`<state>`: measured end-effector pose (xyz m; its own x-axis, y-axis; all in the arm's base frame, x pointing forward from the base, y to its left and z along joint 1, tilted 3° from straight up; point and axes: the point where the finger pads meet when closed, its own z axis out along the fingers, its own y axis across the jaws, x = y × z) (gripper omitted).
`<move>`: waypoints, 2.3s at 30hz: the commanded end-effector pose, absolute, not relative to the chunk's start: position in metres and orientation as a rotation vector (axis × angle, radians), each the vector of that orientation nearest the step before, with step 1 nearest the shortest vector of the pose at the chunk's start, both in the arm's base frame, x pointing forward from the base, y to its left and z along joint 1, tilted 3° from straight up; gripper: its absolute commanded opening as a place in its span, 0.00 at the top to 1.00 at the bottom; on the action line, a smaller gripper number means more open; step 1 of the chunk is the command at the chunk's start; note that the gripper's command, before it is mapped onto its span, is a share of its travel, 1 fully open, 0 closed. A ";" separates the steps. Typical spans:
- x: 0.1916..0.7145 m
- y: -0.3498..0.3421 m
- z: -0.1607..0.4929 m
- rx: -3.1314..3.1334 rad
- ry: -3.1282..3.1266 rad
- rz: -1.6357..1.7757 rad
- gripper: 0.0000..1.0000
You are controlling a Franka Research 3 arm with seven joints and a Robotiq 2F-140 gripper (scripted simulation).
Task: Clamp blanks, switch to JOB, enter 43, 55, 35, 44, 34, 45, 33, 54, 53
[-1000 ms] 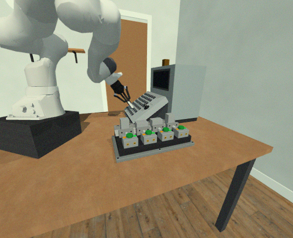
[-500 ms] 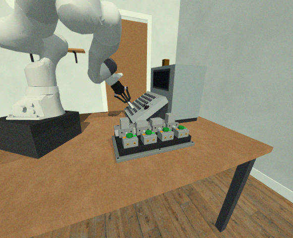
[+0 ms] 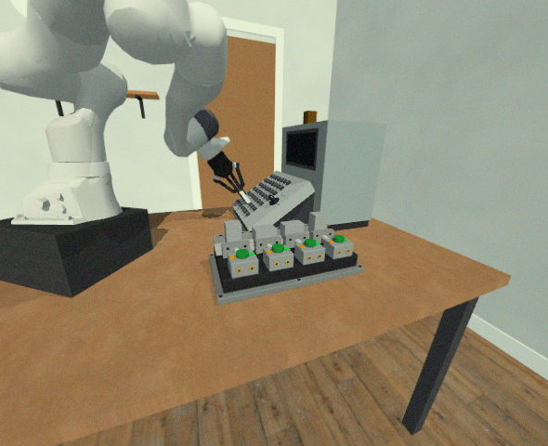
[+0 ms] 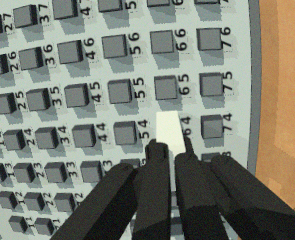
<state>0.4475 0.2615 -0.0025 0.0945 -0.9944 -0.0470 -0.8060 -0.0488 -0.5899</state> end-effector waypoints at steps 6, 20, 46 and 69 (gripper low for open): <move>0.447 0.263 -0.003 -1.906 1.758 -0.521 1.00; 0.445 0.263 0.000 -1.906 1.758 -0.521 1.00; 0.426 0.260 0.026 -1.906 1.758 -0.521 1.00; 0.423 0.293 0.028 -1.906 1.758 -0.521 1.00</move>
<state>0.4213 0.2940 0.0276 0.1188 -0.9919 -0.0456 -0.8048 -0.0693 -0.5895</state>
